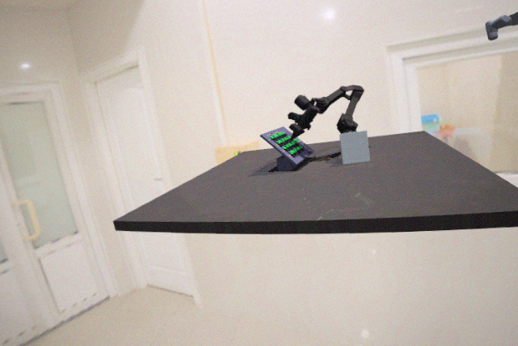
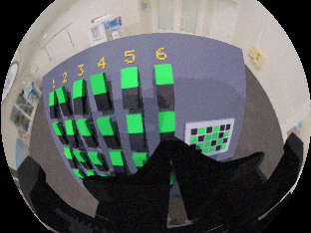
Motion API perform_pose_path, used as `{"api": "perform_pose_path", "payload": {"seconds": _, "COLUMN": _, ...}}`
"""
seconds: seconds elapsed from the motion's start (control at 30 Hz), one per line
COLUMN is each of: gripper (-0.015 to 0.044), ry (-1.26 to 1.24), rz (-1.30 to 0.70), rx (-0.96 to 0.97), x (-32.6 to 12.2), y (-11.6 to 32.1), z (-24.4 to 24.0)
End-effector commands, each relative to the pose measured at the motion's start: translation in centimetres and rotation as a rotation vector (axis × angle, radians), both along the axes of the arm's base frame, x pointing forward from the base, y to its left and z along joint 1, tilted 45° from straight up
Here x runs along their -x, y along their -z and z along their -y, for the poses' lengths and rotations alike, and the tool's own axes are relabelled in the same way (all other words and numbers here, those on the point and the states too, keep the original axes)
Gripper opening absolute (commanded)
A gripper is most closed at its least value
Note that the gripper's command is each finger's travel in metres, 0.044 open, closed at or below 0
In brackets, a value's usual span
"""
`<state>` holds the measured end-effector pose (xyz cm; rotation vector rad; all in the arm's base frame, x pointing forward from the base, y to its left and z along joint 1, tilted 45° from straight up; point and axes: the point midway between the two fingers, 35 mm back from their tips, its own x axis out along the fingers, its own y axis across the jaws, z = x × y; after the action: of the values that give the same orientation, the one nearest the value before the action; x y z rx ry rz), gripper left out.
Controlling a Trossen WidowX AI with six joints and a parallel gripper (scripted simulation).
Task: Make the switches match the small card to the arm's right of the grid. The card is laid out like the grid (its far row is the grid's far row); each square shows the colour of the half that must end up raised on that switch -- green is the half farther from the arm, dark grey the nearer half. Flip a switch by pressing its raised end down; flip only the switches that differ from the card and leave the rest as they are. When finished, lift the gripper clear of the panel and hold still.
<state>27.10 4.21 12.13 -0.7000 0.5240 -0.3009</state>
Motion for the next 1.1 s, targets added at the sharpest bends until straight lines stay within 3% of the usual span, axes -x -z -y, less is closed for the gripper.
{"api": "perform_pose_path", "payload": {"seconds": 0.0, "gripper": 0.0, "ry": -0.004, "rz": -0.004, "rx": 0.002, "x": 0.0, "y": 0.1, "z": 0.0}}
{"api": "perform_pose_path", "payload": {"seconds": 0.37, "gripper": 0.0, "ry": 0.015, "rz": -0.03, "rx": -0.002, "x": 5.1, "y": -2.2, "z": -2.9}}
{"api": "perform_pose_path", "payload": {"seconds": 0.83, "gripper": 0.0, "ry": 0.014, "rz": -0.029, "rx": 0.0, "x": 6.5, "y": -0.9, "z": -1.9}}
{"api": "perform_pose_path", "payload": {"seconds": 1.07, "gripper": 0.0, "ry": 0.031, "rz": -0.045, "rx": -0.003, "x": 3.6, "y": 0.3, "z": -0.4}}
